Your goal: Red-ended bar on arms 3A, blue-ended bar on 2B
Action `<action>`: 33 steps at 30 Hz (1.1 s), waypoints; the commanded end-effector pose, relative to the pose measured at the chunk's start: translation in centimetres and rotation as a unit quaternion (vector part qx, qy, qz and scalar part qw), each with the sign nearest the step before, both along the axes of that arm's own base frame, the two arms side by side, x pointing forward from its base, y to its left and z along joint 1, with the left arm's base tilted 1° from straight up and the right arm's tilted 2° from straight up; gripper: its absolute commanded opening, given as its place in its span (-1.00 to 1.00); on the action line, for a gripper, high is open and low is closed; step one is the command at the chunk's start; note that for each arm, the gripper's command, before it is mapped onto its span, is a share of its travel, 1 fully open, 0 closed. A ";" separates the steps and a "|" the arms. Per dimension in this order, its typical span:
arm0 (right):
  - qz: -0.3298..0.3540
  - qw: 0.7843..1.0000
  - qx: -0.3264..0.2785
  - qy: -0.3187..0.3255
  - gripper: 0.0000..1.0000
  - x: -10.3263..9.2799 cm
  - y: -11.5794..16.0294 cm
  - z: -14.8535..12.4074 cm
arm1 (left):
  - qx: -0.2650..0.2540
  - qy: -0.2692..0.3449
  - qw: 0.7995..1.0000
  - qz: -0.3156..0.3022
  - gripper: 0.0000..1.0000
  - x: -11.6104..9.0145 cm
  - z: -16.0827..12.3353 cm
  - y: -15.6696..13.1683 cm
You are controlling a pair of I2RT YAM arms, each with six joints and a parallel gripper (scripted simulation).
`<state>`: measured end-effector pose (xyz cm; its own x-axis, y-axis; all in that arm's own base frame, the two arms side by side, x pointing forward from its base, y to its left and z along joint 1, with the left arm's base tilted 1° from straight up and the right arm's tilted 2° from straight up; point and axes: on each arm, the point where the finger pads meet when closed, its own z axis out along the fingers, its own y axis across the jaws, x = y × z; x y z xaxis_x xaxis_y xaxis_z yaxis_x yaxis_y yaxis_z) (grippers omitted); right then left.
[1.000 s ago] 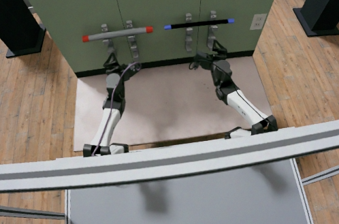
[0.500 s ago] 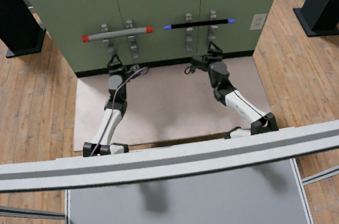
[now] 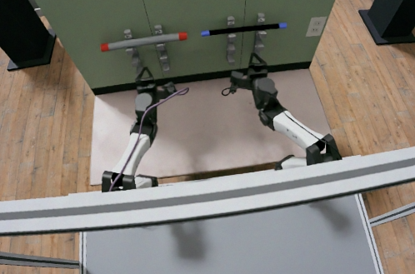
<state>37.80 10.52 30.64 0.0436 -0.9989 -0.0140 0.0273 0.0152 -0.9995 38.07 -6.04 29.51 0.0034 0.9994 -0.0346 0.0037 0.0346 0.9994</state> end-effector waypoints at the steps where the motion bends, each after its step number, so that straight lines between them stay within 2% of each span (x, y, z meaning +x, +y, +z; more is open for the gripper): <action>1: -0.003 1.000 -0.012 0.001 1.00 -0.1 0.1 -0.8 | 0.011 -0.002 1.000 0.004 1.00 0.2 -0.2 0.0; 33: -0.003 1.000 -0.012 0.001 1.00 -0.1 0.1 -0.8 | 0.011 -0.002 1.000 0.004 1.00 1.4 2.9 0.2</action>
<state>37.79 10.40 30.94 0.0364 -0.9993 -0.0014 0.0401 0.0029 -0.9992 39.04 -6.13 31.99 0.0009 0.9998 -0.0205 -0.0089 0.0205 0.9998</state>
